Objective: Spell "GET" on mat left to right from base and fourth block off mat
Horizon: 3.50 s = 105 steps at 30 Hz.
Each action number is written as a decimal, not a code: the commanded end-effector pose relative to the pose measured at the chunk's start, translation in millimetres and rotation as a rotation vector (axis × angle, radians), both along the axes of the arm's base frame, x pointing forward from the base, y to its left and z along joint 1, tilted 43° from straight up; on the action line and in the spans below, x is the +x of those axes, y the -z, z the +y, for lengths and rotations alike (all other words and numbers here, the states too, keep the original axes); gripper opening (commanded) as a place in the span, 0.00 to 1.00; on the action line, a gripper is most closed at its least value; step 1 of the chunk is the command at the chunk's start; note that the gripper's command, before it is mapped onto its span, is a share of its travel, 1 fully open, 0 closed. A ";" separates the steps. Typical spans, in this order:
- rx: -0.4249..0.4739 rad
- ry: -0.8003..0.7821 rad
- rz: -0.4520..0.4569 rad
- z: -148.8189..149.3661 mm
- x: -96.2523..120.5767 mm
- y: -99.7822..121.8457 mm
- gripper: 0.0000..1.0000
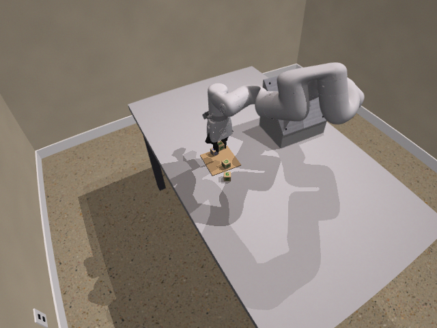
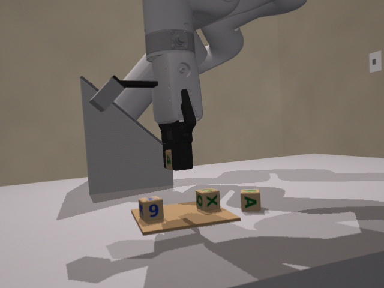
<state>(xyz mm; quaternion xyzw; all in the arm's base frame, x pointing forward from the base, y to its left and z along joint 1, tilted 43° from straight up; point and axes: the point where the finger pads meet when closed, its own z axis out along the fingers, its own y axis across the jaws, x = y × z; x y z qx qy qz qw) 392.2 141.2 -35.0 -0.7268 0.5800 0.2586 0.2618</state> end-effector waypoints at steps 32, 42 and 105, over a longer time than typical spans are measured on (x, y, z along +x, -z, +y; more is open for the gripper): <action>-0.001 0.002 -0.003 43.4 -3.1 46.6 0.27; -0.001 0.002 -0.003 43.4 -3.1 46.6 0.27; -0.001 0.003 -0.002 43.8 -3.4 48.6 0.27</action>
